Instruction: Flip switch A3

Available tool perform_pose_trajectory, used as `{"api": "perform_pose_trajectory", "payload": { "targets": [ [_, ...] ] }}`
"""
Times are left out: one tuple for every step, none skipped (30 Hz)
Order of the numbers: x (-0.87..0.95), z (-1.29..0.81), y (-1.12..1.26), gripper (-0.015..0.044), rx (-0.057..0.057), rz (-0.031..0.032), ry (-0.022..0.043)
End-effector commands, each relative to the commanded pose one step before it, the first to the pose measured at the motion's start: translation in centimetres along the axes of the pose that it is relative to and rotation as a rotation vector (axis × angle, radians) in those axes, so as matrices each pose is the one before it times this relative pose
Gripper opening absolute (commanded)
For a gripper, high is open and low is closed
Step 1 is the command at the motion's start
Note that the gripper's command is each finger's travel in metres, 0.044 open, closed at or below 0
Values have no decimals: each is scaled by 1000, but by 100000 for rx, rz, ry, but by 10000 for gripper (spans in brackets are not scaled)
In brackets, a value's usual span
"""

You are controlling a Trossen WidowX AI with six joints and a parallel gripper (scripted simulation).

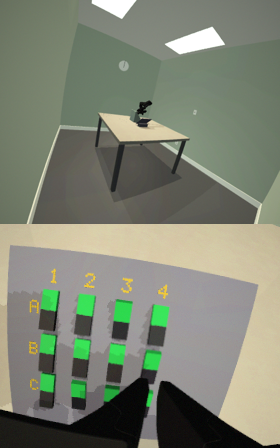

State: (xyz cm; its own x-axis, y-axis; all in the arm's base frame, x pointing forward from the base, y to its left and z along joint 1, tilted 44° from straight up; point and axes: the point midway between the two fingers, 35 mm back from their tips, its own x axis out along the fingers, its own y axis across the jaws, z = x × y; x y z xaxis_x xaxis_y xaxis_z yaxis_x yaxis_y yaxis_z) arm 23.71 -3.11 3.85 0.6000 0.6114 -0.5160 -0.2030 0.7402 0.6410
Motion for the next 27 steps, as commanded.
{"api": "perform_pose_trajectory", "payload": {
  "targets": [
    [2947,1586,1821,0,1284,6307,-3225],
    [0,0,0,0,0,0,0],
    [0,0,0,0,0,0,0],
    [0,0,0,0,0,0,0],
    [0,0,0,0,0,0,0],
    [0,0,0,0,0,0,0],
    [0,0,0,0,0,0,0],
    [147,0,-19,0,-88,-50,179],
    [441,3,-48,0,-243,-133,499],
    [727,20,-40,0,-192,-103,670],
    [928,49,21,0,121,90,608],
    [711,41,62,0,201,172,330],
    [426,22,55,0,133,134,152],
    [142,7,21,0,46,50,43],
    [0,0,0,0,0,0,0],
    [0,0,0,0,0,0,0],
    [0,0,0,0,0,0,0],
    [0,0,0,0,0,0,0],
    [79,2,1,0,0,4,-3],
    [237,6,6,0,3,18,-17],
    [354,7,18,0,12,44,-47],
    [235,4,18,0,13,41,-46],
    [78,1,7,0,5,16,-18],
    [26,1,-2,0,-1,-3,4],
    [53,2,-3,0,-3,-5,8],
    [74,3,-4,0,-4,-7,10],
    [96,3,-5,0,-4,-8,12]
  ]
}}
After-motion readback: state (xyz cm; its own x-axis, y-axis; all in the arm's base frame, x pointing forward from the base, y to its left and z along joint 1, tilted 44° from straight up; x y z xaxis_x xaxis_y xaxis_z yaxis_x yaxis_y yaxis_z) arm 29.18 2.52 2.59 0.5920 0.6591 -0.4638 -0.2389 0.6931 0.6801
